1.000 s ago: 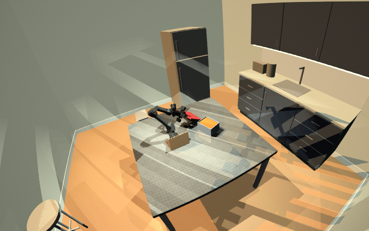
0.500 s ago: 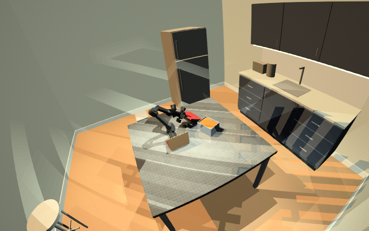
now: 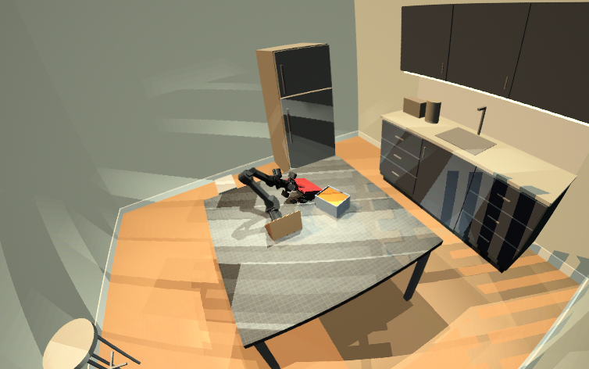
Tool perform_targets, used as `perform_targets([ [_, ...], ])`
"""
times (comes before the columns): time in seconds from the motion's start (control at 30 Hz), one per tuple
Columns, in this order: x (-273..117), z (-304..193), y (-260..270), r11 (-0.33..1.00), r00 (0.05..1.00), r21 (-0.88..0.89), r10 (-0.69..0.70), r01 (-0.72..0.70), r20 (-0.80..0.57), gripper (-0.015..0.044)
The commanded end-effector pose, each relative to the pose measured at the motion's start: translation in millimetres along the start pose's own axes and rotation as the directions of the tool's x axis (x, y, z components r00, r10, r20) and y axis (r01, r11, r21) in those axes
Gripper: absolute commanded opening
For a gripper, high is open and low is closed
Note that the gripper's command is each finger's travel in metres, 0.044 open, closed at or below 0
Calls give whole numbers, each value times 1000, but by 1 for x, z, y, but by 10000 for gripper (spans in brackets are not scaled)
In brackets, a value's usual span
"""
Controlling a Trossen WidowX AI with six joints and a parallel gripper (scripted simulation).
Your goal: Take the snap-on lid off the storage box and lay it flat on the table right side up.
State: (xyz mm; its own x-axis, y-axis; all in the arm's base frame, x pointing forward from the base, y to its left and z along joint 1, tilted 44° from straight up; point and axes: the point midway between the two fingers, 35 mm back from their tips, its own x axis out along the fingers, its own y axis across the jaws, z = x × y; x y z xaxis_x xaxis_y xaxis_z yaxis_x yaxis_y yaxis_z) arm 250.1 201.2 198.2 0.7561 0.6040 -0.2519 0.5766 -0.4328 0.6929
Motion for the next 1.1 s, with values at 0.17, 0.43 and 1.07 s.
perform_targets([
  [0.17,7,5,-18,999,999,-2,-41,41,12,0],
  [0.43,11,5,-23,999,999,-2,-41,41,12,0],
  [1.07,-1,1,-18,999,999,-2,-41,41,12,433],
])
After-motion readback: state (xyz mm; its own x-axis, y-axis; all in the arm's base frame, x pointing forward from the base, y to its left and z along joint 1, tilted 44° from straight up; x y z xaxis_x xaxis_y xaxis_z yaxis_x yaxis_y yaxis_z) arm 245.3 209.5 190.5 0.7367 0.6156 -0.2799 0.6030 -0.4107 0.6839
